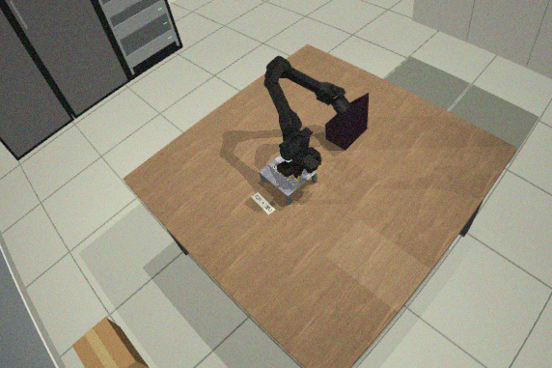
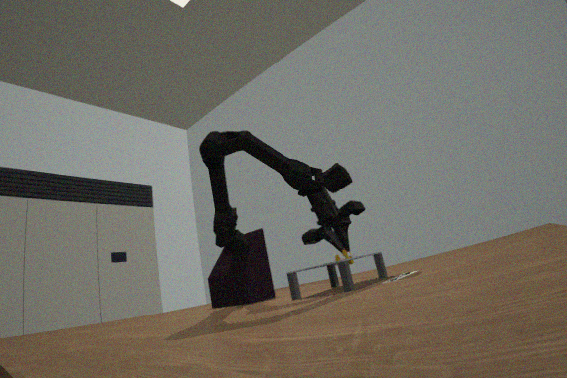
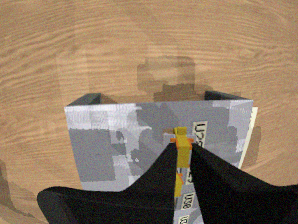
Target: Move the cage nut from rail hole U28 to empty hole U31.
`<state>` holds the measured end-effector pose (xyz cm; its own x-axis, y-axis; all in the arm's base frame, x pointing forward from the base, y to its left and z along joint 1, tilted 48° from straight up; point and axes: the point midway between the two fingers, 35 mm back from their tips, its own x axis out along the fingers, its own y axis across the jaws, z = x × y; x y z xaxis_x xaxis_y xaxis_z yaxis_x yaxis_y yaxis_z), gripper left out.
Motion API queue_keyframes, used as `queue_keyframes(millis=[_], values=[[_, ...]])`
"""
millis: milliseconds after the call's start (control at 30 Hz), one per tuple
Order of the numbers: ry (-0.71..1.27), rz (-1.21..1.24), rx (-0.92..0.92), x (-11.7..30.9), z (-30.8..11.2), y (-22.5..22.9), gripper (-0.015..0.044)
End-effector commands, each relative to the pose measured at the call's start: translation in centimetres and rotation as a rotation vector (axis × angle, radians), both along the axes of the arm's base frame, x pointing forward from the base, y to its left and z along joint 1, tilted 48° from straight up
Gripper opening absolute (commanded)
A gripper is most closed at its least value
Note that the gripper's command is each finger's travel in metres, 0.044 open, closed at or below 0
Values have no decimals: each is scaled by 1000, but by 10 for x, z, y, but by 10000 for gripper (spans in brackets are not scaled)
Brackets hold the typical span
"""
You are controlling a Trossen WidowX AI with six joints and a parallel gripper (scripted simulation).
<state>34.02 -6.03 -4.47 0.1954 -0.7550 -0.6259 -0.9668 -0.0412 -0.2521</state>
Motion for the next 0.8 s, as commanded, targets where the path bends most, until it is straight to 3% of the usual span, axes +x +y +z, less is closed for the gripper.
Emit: queue_keyframes(millis=[0, 767], values=[[-2, -6, 5, 1, 0, 0, 25], [5, -13, 6, 1, 1, 2, 25]])
